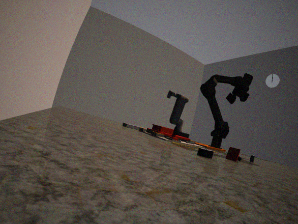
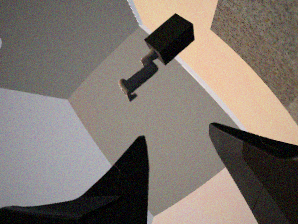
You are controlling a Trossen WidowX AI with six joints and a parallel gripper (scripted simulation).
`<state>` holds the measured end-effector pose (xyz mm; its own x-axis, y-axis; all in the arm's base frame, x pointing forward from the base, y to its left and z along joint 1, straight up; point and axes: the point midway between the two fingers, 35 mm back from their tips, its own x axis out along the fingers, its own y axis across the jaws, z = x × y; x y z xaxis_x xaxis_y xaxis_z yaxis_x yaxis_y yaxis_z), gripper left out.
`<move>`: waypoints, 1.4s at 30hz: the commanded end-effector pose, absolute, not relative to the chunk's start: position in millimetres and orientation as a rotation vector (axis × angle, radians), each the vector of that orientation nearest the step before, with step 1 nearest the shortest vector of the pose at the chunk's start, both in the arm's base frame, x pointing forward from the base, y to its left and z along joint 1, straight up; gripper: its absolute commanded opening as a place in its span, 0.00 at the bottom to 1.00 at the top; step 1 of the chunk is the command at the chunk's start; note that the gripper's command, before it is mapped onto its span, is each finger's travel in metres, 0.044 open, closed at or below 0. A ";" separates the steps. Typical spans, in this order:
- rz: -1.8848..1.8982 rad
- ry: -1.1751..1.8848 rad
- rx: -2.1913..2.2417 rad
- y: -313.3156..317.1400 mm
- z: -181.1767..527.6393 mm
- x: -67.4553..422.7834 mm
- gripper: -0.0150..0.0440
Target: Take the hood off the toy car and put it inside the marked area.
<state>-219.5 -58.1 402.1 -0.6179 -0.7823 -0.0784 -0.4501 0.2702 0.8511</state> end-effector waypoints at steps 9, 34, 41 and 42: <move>-1.539 -2.381 0.825 15.7 390.1 -246.8 1.00; -2.353 -2.884 -0.100 266.5 332.7 -156.0 1.00; -2.492 -3.039 -0.293 306.1 314.0 -92.6 1.00; -2.514 -3.063 -0.326 310.7 311.2 -81.4 1.00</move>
<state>-103.2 301.1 316.9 -0.7151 0.5270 -0.4592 -0.3469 0.3027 0.8877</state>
